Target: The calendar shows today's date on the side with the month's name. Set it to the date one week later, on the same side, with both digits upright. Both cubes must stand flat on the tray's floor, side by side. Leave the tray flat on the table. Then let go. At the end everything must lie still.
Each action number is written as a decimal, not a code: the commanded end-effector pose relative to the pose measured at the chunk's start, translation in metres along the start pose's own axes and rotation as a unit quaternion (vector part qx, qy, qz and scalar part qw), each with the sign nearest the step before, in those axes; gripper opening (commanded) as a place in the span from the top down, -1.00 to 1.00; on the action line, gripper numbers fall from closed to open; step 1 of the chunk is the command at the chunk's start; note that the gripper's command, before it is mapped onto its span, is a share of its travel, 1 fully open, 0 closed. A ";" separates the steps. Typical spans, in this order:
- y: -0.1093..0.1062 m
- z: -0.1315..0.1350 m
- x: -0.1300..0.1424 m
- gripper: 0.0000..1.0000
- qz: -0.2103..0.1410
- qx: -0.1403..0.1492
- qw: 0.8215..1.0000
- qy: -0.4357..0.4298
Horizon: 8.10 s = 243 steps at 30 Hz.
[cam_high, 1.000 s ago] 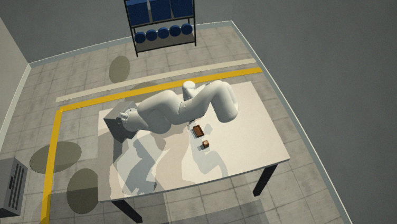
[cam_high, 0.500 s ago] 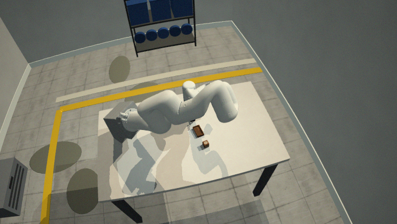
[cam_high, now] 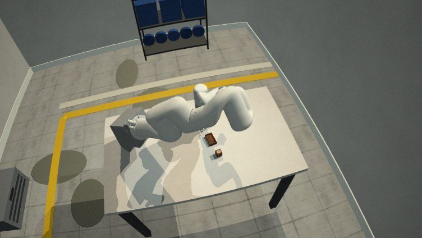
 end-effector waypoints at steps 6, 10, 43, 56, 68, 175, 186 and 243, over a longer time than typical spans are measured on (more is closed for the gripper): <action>-0.044 0.000 -0.001 0.01 0.001 -0.001 1.000 0.000; -0.062 0.000 -0.001 0.01 0.001 -0.001 1.000 0.000; -0.076 0.002 -0.001 -1.00 0.001 -0.001 1.000 0.000; -0.068 0.106 -0.004 -1.00 -0.003 0.003 1.000 0.002; -0.064 0.192 0.027 -1.00 -0.002 0.001 1.000 0.003; -0.013 0.218 0.043 0.01 0.001 -0.001 1.000 0.002; -0.013 0.218 0.043 0.01 0.001 -0.001 1.000 0.002; -0.013 0.218 0.042 0.01 0.001 -0.001 1.000 0.002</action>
Point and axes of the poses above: the point where the finger pads meet when closed, its own y axis out along the fingers, its own z axis across the jaws, x = y × z, the point moved 9 cm from there along -y, back along the fingers, and after that the axes turned 11 degrees about -y, right-handed, at the moved point
